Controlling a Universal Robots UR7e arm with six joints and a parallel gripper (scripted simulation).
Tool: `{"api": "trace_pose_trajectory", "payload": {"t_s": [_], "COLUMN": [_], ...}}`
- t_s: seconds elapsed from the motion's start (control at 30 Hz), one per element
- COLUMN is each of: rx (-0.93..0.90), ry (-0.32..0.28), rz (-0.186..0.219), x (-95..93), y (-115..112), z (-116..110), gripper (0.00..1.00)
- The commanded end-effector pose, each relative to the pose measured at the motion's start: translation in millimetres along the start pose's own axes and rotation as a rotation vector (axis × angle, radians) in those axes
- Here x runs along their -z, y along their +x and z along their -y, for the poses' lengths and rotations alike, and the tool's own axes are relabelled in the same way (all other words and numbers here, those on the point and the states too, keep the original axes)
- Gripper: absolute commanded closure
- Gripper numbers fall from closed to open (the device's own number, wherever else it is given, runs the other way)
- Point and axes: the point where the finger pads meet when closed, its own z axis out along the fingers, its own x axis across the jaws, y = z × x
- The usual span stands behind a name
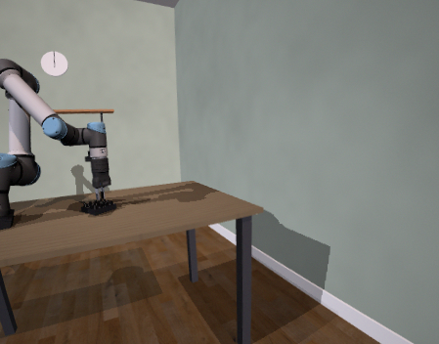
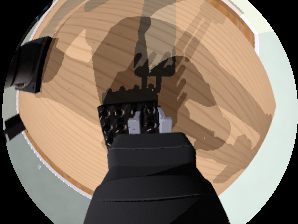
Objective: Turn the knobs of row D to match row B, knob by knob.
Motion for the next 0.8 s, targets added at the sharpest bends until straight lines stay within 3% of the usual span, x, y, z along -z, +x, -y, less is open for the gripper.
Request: {"api": "trace_pose_trajectory", "payload": {"t_s": [0.0,0.27,0.77], "rx": [0.000,0.000,0.000], "ry": [-0.001,-0.001,-0.001], "rz": [-0.001,-0.001,-0.001], "x": [12.1,30.1,31.5], "y": [0,0,0], "z": [0,0,0], "gripper": [0.54,0.54,0.54]}}
